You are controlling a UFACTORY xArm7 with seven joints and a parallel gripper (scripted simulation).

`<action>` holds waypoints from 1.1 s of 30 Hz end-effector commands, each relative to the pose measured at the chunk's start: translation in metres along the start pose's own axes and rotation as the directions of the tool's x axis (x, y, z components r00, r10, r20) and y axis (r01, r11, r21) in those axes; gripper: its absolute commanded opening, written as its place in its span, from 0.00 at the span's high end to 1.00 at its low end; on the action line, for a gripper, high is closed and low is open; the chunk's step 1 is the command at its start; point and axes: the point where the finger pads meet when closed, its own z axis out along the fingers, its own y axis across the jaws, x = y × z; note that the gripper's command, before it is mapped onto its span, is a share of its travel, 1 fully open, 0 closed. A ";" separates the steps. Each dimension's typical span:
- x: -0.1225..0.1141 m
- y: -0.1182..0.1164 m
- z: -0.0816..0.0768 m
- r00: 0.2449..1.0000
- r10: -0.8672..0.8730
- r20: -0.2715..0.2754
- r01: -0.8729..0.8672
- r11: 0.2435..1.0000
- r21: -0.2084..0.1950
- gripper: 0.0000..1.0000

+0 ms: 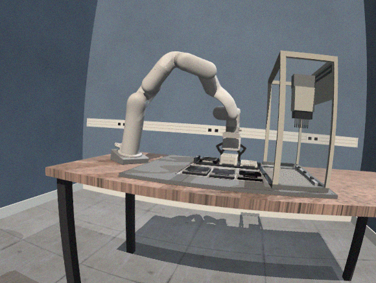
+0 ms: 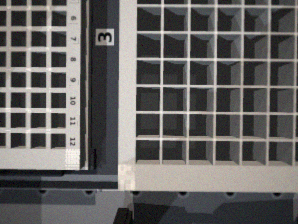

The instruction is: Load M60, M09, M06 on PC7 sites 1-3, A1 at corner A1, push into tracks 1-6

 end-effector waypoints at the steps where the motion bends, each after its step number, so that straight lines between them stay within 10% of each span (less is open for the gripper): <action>1: -0.003 -0.001 -0.002 1.000 0.000 0.002 0.000 1.000 0.003 0.00; 33: -0.022 -0.001 -0.002 1.000 0.000 0.002 0.000 1.000 0.003 0.00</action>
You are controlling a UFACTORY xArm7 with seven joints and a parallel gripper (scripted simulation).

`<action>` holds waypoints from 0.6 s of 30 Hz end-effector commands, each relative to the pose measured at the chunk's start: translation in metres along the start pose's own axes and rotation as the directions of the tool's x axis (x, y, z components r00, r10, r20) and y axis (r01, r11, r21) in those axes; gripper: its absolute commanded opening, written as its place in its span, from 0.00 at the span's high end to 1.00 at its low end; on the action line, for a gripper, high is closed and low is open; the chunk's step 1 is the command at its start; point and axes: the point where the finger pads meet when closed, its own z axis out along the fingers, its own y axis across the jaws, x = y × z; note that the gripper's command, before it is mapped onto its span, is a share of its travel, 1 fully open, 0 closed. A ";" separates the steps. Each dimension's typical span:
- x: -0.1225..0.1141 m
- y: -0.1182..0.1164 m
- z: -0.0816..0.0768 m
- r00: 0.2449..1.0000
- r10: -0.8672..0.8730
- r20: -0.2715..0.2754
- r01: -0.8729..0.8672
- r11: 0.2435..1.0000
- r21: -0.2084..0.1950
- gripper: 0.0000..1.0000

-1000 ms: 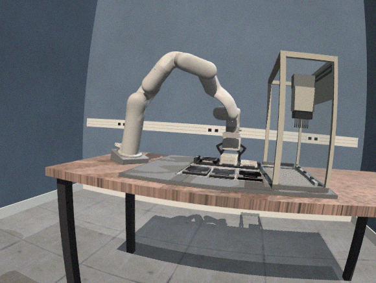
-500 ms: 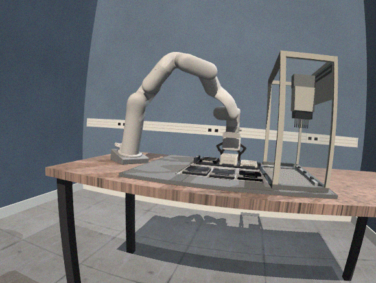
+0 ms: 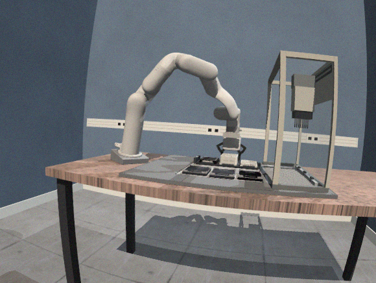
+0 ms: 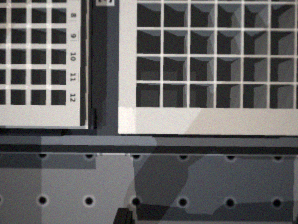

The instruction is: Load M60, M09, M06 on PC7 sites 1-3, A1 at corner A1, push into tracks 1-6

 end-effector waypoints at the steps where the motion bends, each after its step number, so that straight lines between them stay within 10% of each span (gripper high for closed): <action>1: -0.003 -0.001 -0.002 1.000 0.000 0.002 0.000 1.000 0.003 0.00; 18: -0.008 -0.001 -0.005 1.000 0.000 0.002 0.000 1.000 0.003 0.00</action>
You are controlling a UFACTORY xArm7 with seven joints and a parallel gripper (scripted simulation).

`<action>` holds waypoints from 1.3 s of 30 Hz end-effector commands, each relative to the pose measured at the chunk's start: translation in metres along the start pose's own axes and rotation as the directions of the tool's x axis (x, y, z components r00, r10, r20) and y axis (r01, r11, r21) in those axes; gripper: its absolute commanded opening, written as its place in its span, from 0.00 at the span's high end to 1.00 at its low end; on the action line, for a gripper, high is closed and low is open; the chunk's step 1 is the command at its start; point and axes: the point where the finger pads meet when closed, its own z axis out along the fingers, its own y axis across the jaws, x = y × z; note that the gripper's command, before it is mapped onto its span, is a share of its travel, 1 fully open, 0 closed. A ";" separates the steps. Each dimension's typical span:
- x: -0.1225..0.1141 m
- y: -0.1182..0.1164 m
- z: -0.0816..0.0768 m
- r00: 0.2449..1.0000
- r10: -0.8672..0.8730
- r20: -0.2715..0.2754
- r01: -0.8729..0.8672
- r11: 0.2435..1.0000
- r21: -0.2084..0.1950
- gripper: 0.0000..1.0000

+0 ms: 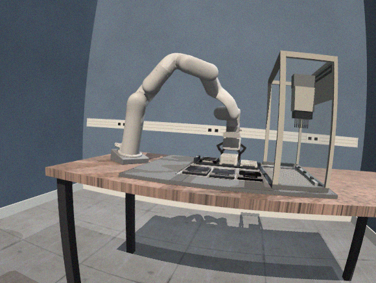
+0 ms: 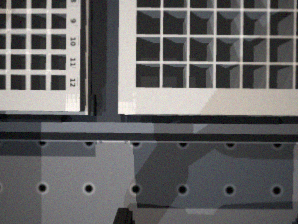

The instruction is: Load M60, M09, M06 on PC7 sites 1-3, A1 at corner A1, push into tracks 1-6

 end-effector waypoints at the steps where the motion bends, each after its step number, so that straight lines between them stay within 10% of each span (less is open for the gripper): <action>1: -0.001 -0.001 -0.006 1.000 0.000 0.003 0.000 1.000 0.004 0.00; 39: -0.001 -0.001 -0.063 1.000 0.000 0.003 0.000 1.000 0.004 0.00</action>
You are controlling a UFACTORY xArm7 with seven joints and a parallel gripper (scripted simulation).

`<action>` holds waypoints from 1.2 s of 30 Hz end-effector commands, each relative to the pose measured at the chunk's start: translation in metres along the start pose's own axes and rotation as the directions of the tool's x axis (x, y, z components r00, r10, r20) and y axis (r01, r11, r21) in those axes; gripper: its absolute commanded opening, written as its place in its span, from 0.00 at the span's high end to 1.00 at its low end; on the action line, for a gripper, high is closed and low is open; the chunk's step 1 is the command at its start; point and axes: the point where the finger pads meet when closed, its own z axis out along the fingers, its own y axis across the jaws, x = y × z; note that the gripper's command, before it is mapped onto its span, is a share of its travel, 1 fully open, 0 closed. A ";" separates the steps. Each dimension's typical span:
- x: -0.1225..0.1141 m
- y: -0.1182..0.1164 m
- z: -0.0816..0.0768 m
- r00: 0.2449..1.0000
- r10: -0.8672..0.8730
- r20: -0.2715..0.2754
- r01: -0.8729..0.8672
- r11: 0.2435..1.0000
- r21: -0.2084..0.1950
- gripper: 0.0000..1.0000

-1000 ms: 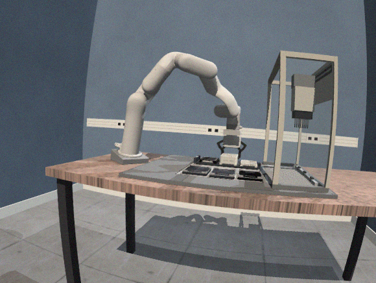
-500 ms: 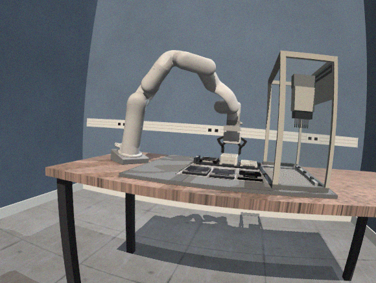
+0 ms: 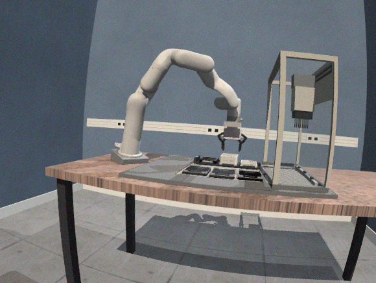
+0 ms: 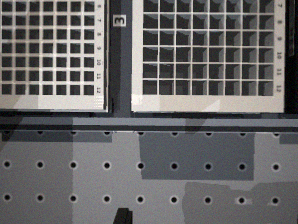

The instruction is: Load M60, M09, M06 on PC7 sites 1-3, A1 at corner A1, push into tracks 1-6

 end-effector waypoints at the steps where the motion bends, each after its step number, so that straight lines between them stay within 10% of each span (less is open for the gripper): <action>1: -0.001 -0.001 -0.008 1.000 0.000 0.002 0.000 1.000 0.003 0.00; 36: -0.001 -0.001 -0.060 1.000 0.000 0.002 0.000 1.000 0.003 0.00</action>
